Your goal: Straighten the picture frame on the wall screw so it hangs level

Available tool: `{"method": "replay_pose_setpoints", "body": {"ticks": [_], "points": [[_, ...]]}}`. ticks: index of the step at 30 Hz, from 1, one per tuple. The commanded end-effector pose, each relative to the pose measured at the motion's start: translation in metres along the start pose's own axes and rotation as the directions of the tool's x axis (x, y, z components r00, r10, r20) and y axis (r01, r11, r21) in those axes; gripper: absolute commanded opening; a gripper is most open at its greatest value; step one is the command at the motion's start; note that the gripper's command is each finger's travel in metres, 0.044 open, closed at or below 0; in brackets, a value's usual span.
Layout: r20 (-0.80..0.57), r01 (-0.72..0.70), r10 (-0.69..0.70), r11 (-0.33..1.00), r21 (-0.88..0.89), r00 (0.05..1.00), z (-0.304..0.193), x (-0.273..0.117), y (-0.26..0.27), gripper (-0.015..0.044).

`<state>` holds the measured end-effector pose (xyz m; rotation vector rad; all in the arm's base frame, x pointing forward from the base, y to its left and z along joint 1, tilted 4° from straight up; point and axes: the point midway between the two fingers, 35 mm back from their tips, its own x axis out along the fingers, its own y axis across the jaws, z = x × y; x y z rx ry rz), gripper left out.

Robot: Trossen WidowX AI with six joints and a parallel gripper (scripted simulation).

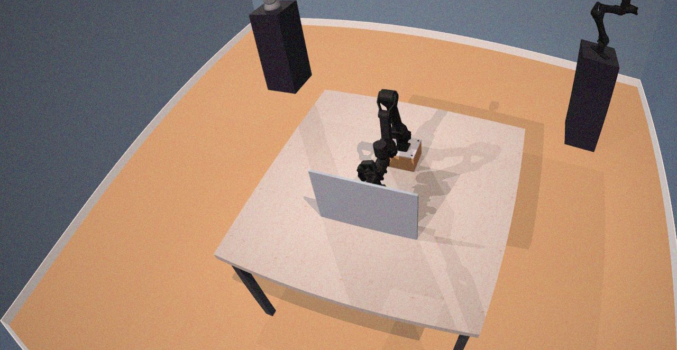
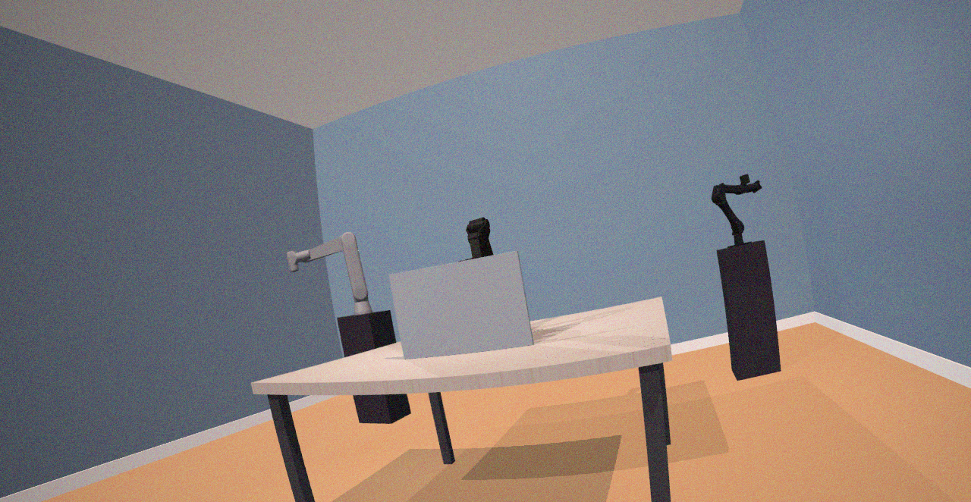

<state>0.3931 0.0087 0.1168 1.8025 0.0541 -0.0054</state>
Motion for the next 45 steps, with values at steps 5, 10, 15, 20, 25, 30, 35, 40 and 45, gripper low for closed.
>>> {"method": "replay_pose_setpoints", "body": {"ticks": [5, 10, 15, 20, 25, 30, 35, 40, 45], "points": [[0.001, -0.002, 0.002, 0.999, -0.043, 1.000, -0.0002, 0.0001, 0.0000, 0.0000], [0.001, -0.002, 0.002, 0.997, -0.074, 1.000, -0.0003, 0.0001, -0.0003, 0.0000], [0.001, -0.002, 0.002, 0.995, -0.097, 1.000, -0.0004, 0.0001, -0.0004, 0.0000], [0.001, -0.002, 0.002, 0.993, -0.121, 1.000, -0.0005, 0.0002, -0.0006, 0.0000], [0.002, -0.001, 0.002, 0.988, -0.152, 1.000, -0.0005, 0.0002, -0.0008, 0.0000], [0.002, -0.001, 0.002, 0.985, -0.175, 1.000, -0.0006, 0.0002, -0.0010, 0.0000], [0.002, -0.001, 0.002, 0.980, -0.198, 1.000, -0.0006, 0.0003, -0.0012, 0.0000], [0.002, -0.001, 0.002, 0.973, -0.229, 1.000, -0.0007, 0.0003, -0.0014, 0.0000], [0.002, -0.001, 0.002, 0.968, -0.252, 1.000, -0.0007, 0.0003, -0.0016, 0.0000]]}}
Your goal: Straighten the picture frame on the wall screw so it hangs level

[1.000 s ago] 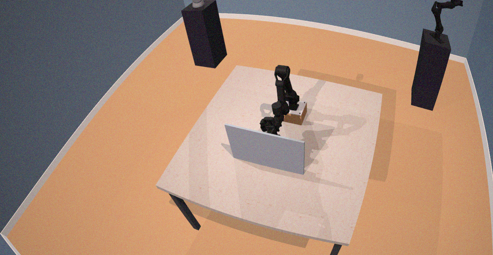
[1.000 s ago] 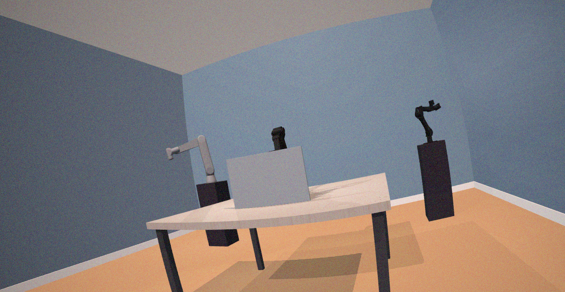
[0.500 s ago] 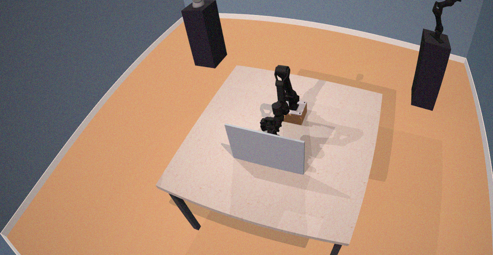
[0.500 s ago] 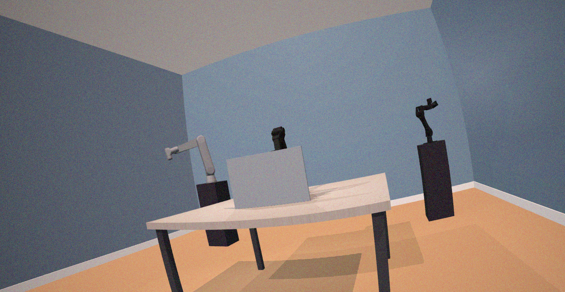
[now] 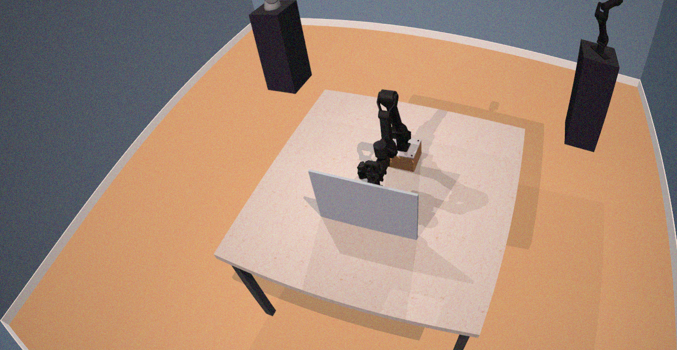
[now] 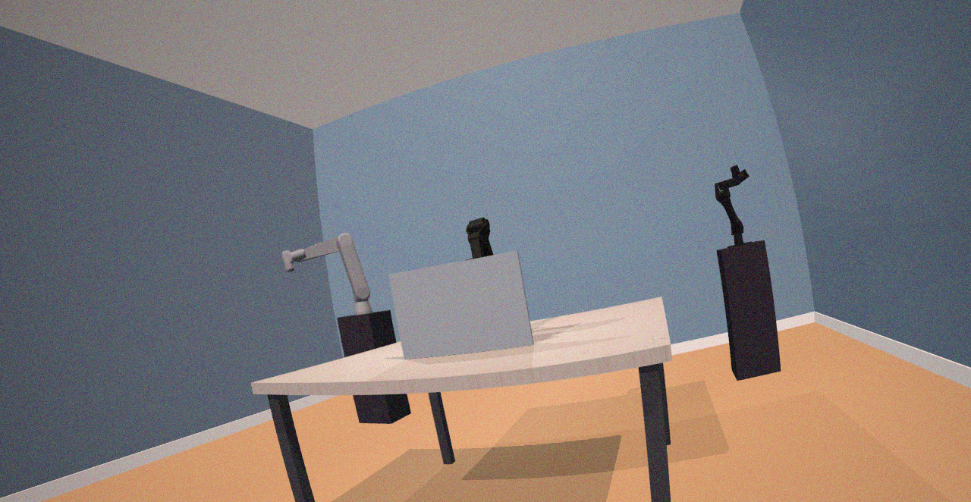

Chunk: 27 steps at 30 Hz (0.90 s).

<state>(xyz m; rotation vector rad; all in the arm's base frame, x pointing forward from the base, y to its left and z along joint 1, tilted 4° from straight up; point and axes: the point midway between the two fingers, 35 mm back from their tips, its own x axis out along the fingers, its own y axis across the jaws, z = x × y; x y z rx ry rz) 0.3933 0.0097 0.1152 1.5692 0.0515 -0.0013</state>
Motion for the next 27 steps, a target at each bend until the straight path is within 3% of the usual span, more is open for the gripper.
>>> {"method": "replay_pose_setpoints", "body": {"ticks": [1, 11, 21, 25, 27], "points": [[0.001, -0.002, 0.002, 1.000, -0.029, 1.000, 0.000, 0.000, 0.000, 0.0000], [0.001, -0.002, 0.002, 0.997, -0.081, 1.000, 0.000, 0.000, 0.000, 0.0000], [0.000, 0.000, 0.000, 0.998, -0.061, 1.000, 0.000, 0.000, 0.000, 0.0260], [0.001, 0.000, 0.000, 0.999, -0.050, 1.000, 0.000, -0.002, -0.001, 0.0260], [0.001, -0.001, 0.001, 0.999, 0.038, 1.000, 0.000, -0.018, -0.001, 0.0260]]}}
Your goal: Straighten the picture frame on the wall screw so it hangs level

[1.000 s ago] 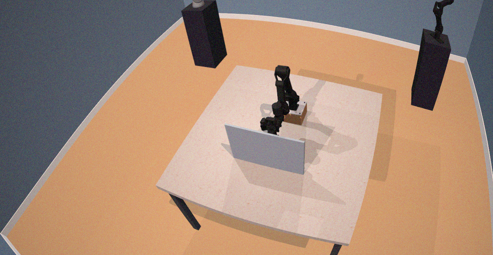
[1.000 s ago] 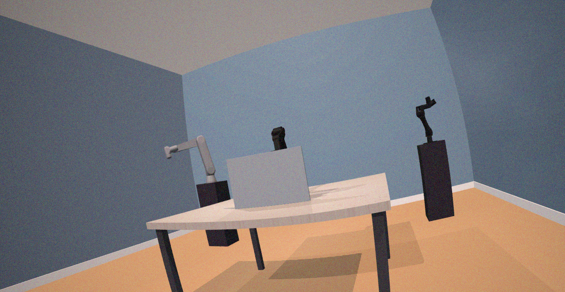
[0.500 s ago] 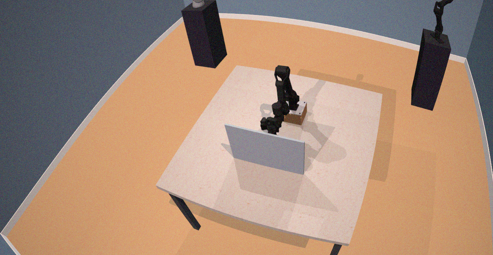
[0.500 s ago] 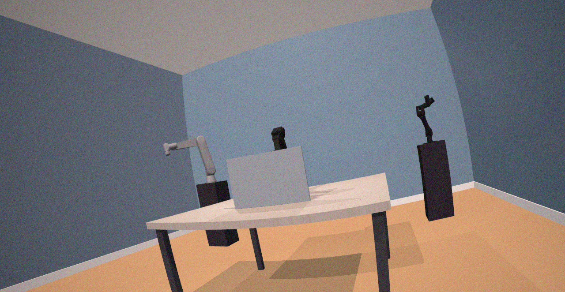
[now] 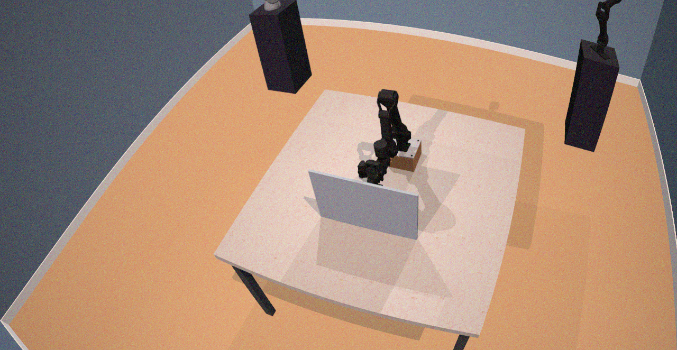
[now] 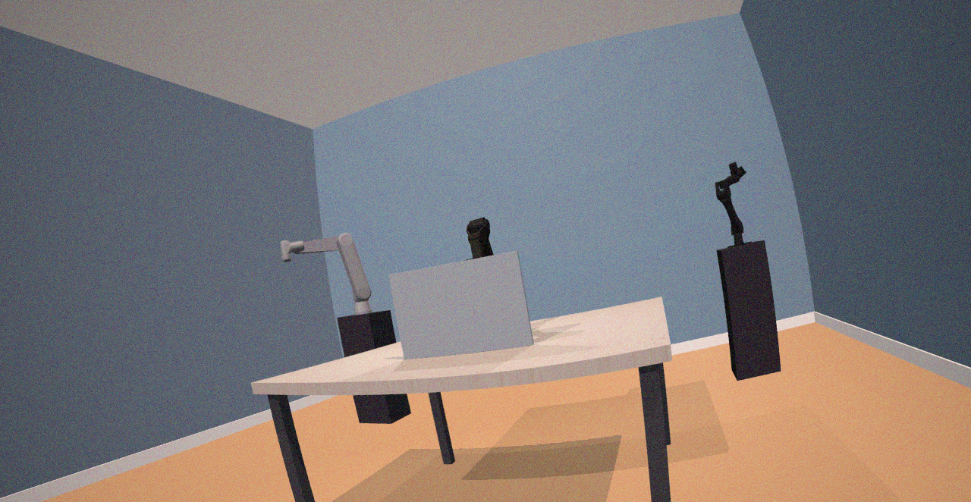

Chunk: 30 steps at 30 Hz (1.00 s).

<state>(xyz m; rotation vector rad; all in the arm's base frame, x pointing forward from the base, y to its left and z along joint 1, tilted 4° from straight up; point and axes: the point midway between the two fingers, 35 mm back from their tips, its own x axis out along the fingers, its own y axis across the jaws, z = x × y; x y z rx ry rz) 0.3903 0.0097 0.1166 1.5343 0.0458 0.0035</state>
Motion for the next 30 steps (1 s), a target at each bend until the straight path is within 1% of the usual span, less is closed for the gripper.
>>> {"method": "replay_pose_setpoints", "body": {"ticks": [1, 3, 5, 7, 8, 17, 23, 30], "points": [[0.001, 0.004, -0.004, 0.990, 0.139, 1.000, 0.000, -0.027, -0.003, 0.0260], [0.002, 0.002, -0.003, 0.966, 0.259, 1.000, 0.000, -0.050, -0.004, 0.0260], [0.002, 0.001, -0.002, 0.954, 0.301, 1.000, 0.000, -0.058, -0.004, 0.0260], [0.002, 0.001, -0.002, 0.954, 0.301, 1.000, 0.000, -0.058, -0.004, 0.0260], [0.004, 0.002, -0.003, 0.968, 0.252, 1.000, 0.001, -0.049, -0.003, 0.0260], [0.003, 0.001, -0.002, 0.946, 0.323, 1.000, 0.010, -0.056, 0.044, 0.0260], [0.003, 0.001, -0.002, 0.928, 0.373, 1.000, 0.015, -0.075, 0.077, 0.0260], [0.002, 0.003, -0.004, 0.902, 0.431, 1.000, 0.018, -0.111, 0.107, 0.0260]]}}
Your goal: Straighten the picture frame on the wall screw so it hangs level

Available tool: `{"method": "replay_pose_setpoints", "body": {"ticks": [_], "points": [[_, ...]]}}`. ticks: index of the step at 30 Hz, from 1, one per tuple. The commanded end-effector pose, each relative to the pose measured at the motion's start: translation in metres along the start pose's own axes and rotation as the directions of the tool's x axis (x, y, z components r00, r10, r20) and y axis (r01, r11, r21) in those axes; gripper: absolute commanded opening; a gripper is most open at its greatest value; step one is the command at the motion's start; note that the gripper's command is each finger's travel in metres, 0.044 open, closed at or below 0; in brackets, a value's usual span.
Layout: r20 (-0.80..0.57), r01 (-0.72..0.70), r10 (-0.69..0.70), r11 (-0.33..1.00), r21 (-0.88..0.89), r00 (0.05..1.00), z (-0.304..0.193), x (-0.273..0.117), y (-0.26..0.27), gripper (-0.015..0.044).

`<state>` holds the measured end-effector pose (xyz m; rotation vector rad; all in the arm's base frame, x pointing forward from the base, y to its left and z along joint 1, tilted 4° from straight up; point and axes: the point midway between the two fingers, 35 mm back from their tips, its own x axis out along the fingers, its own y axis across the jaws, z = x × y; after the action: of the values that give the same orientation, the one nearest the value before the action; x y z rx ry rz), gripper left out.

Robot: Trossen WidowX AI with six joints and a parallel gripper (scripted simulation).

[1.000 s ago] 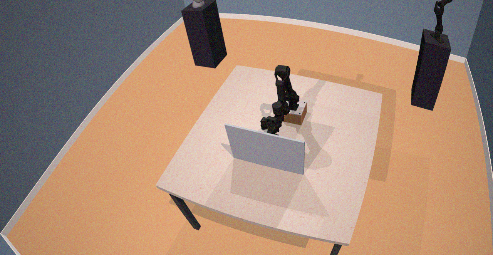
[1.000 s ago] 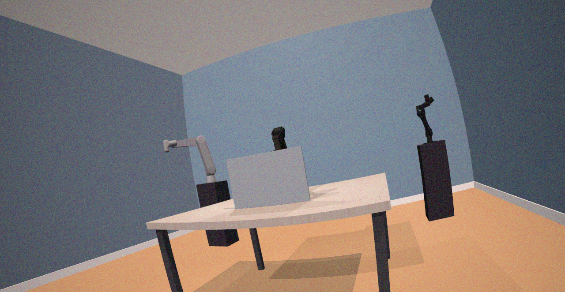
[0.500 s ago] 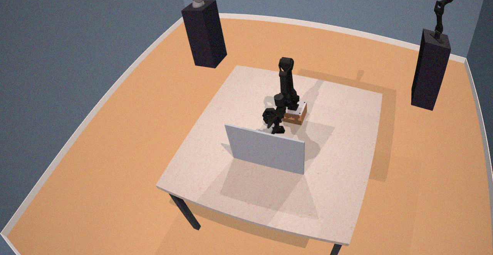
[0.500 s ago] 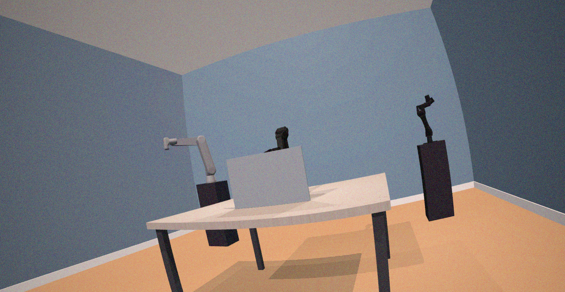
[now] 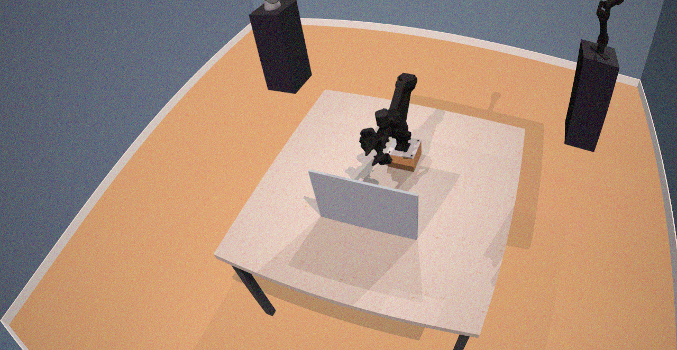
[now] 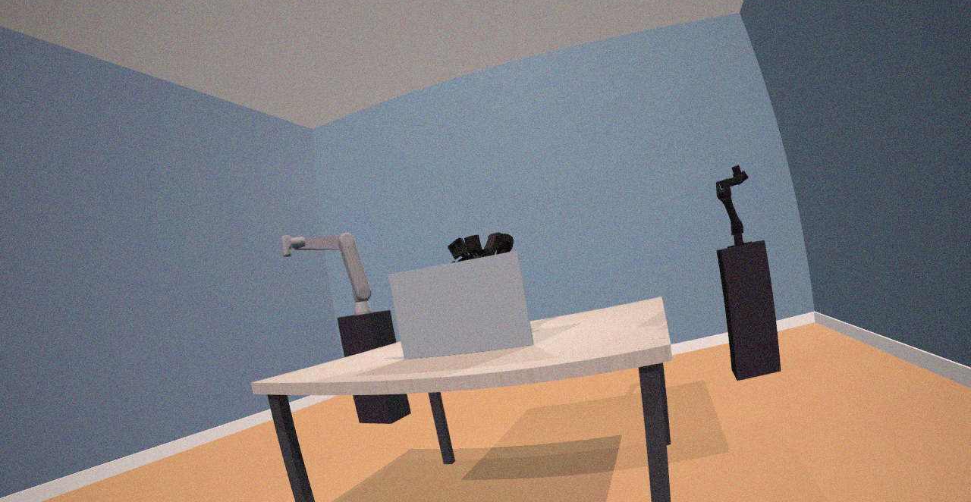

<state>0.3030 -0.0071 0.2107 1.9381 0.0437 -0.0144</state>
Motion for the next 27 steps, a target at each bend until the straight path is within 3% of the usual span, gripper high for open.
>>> {"method": "replay_pose_setpoints", "body": {"ticks": [1, 27], "points": [[-0.004, 0.003, -0.003, 0.999, 0.051, 1.000, -0.0069, -0.0273, 0.0175, 0.0260], [-0.004, 0.004, -0.004, 0.998, 0.064, 1.000, -0.0087, -0.0369, 0.0213, 0.0260]]}}
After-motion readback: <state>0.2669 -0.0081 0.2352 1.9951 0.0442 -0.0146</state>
